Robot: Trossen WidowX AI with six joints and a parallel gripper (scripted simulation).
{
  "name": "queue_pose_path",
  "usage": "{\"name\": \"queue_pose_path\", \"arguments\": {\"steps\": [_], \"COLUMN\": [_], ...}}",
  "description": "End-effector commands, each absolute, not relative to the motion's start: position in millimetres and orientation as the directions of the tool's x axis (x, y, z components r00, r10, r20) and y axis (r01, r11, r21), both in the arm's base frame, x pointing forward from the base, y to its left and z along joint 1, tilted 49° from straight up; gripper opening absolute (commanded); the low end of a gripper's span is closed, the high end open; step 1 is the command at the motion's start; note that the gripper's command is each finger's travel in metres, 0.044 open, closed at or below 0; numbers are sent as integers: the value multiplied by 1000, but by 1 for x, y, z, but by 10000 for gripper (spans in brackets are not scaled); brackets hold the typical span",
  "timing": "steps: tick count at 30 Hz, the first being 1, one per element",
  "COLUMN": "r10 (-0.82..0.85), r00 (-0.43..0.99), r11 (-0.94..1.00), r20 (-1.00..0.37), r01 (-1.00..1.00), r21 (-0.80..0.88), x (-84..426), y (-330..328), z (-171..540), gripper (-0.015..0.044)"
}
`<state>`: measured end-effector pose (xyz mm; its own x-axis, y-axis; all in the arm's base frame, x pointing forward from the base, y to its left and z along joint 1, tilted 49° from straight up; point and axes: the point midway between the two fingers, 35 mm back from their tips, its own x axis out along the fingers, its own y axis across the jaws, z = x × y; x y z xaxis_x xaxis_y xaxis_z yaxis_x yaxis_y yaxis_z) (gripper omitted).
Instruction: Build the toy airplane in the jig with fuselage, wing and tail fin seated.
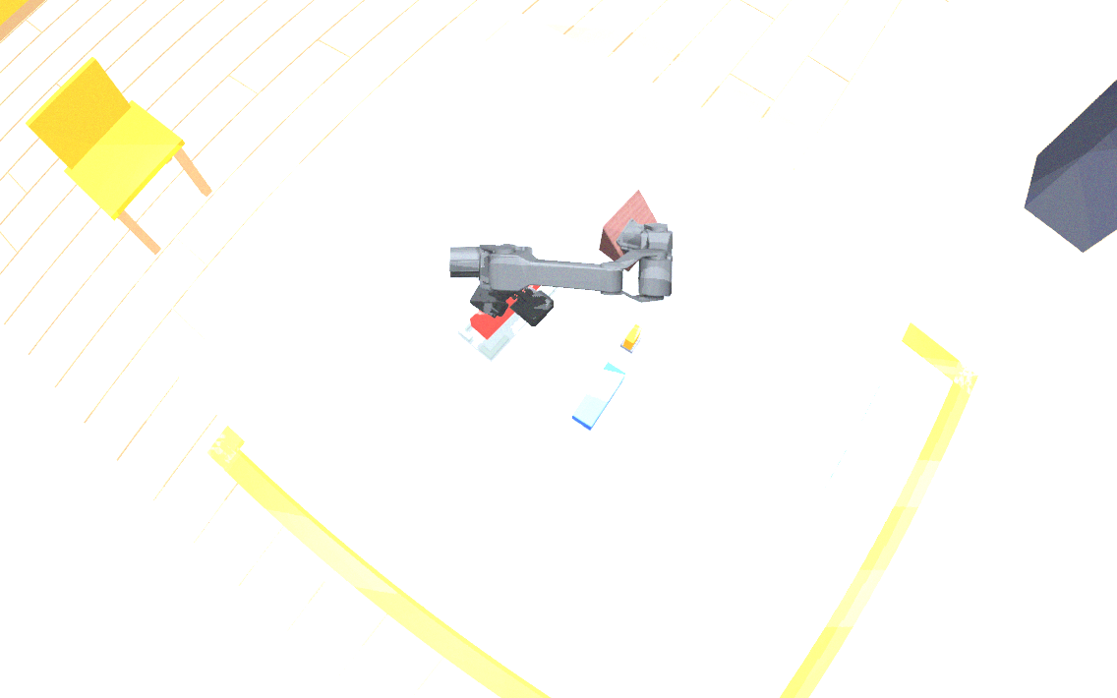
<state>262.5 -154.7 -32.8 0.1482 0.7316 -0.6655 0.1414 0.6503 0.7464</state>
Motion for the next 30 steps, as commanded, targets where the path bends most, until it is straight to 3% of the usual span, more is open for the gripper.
{"name": "queue_pose_path", "arguments": {"steps": [1,6,30], "r10": [728,728,728], "r00": [149,149,149], "r11": [655,655,655], "r20": [-669,-669,-669], "r01": [135,135,135], "r21": [743,743,743], "x": [263,262,266], "y": [-156,-156,-140], "z": [-35,-35,-50], "gripper": [79,195,195]}}
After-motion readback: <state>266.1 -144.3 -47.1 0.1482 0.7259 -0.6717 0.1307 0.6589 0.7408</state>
